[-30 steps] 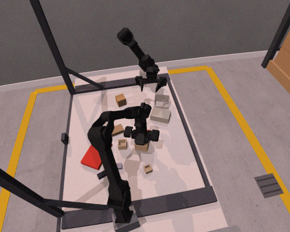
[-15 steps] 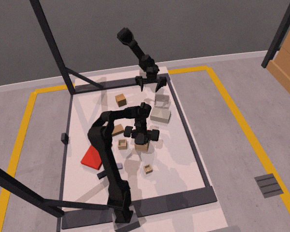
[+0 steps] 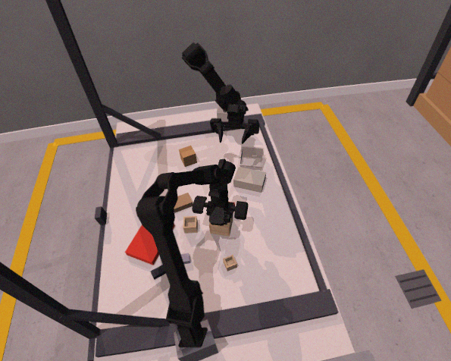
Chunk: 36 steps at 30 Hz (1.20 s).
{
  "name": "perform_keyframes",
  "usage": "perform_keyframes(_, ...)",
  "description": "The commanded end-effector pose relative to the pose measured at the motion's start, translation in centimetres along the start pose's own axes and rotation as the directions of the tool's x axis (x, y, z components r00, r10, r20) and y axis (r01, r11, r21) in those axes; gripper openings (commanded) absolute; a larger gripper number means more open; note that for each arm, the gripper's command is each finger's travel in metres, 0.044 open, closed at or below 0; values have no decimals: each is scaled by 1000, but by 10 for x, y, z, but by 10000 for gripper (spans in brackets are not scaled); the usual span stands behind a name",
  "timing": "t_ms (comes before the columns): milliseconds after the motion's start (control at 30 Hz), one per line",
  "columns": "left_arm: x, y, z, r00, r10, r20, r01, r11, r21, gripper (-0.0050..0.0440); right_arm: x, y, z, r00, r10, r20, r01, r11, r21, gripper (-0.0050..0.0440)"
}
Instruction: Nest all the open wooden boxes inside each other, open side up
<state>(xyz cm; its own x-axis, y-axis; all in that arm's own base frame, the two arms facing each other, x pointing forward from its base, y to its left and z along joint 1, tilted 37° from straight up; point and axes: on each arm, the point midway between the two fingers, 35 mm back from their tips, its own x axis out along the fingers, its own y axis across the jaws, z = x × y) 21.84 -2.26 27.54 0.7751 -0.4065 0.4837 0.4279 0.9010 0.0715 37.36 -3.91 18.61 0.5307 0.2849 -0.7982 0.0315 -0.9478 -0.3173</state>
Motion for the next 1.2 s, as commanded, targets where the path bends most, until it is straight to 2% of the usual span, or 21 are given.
perform_keyframes(0, 0, 0, 0, 1000, -1, 0, 1, 1000, -4, 400, -7, -3, -4, 1000, 2, -23, -3, 1000, -10, 59)
perform_keyframes(300, 0, 0, 0, 1000, -1, 0, 1, 1000, -4, 400, -7, -3, -4, 1000, 2, -23, -3, 1000, -10, 0)
perform_keyframes(467, 0, 0, 0, 1000, -1, 0, 1, 1000, -4, 400, -7, -3, -4, 1000, 2, -23, -3, 1000, -10, 0)
perform_keyframes(533, 0, 0, 0, 1000, -1, 0, 1, 1000, -4, 400, -11, -3, -6, 1000, 3, -31, -5, 999, -47, 0)
perform_keyframes(633, 0, 0, 0, 1000, -1, 0, 1, 1000, -4, 400, -19, -4, -9, 999, 2, -44, -12, 977, -212, 0)
perform_keyframes(867, 0, 0, 0, 1000, -1, 0, 1, 1000, -4, 400, -26, -2, -8, 999, 2, -33, -20, 830, -558, -3)
perform_keyframes(933, 0, 0, 0, 1000, -1, 0, 1, 1000, -4, 400, -26, -2, -8, 999, 2, -33, -20, 830, -558, -3)
perform_keyframes(1000, 0, 0, 0, 1000, -1, 0, 1, 1000, -4, 400, -32, -3, -9, 999, 3, -39, -29, 731, -682, -4)
perform_keyframes(1167, 0, 0, 0, 1000, -1, 0, 1, 1000, -4, 400, -38, -2, -9, 999, 4, -36, -32, 545, -838, -20)
